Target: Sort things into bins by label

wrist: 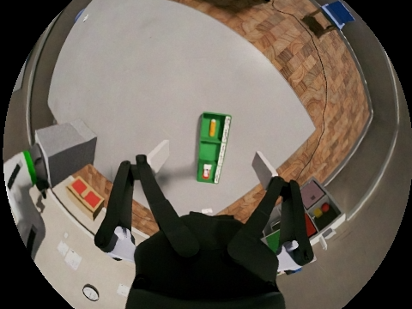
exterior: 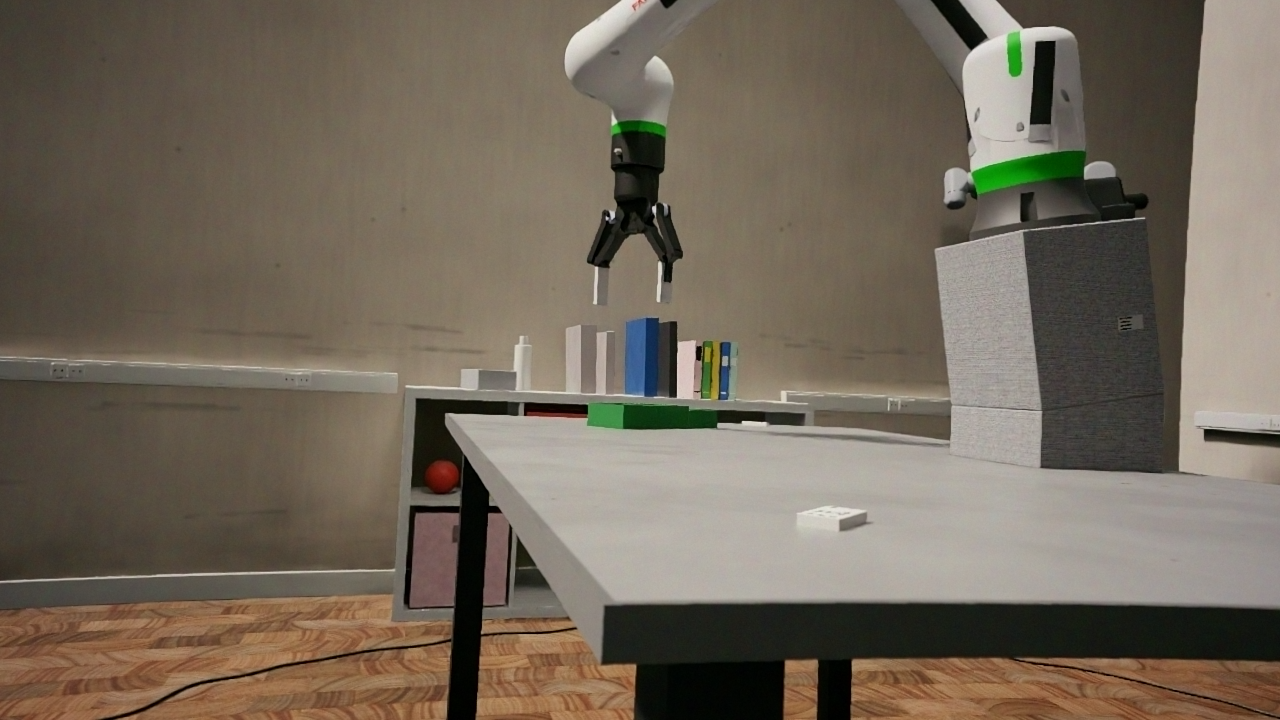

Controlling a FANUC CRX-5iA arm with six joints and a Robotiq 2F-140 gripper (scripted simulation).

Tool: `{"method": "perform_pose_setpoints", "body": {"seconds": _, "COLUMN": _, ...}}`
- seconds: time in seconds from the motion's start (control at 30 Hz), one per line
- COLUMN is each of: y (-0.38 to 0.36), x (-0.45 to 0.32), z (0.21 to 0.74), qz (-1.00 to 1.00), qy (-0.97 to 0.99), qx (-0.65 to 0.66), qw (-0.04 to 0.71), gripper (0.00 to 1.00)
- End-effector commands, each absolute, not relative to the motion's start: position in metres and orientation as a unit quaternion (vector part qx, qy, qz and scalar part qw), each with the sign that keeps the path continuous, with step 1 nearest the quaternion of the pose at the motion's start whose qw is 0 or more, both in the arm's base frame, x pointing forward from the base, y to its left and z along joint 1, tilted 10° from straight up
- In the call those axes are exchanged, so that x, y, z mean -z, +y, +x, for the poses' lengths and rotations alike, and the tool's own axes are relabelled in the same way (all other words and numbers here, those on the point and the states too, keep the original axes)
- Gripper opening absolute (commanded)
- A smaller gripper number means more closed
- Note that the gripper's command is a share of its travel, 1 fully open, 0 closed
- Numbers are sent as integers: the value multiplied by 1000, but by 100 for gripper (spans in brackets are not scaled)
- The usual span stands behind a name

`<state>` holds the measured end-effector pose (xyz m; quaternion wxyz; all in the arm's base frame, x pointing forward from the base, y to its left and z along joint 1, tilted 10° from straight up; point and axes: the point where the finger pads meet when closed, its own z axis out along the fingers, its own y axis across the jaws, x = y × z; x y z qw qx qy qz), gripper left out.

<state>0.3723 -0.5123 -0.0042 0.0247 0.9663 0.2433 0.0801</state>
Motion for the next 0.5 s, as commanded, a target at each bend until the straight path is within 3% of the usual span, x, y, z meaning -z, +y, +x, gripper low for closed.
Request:
{"method": "perform_pose_setpoints", "body": {"seconds": 0.0, "y": -513, "x": 4, "z": 372, "qz": 966, "qy": 243, "qx": -80, "qw": 25, "gripper": 100}}
{"method": "perform_pose_setpoints", "body": {"seconds": 0.47, "y": -513, "x": 4, "z": 372, "qz": 966, "qy": 243, "qx": -80, "qw": 25, "gripper": 100}}
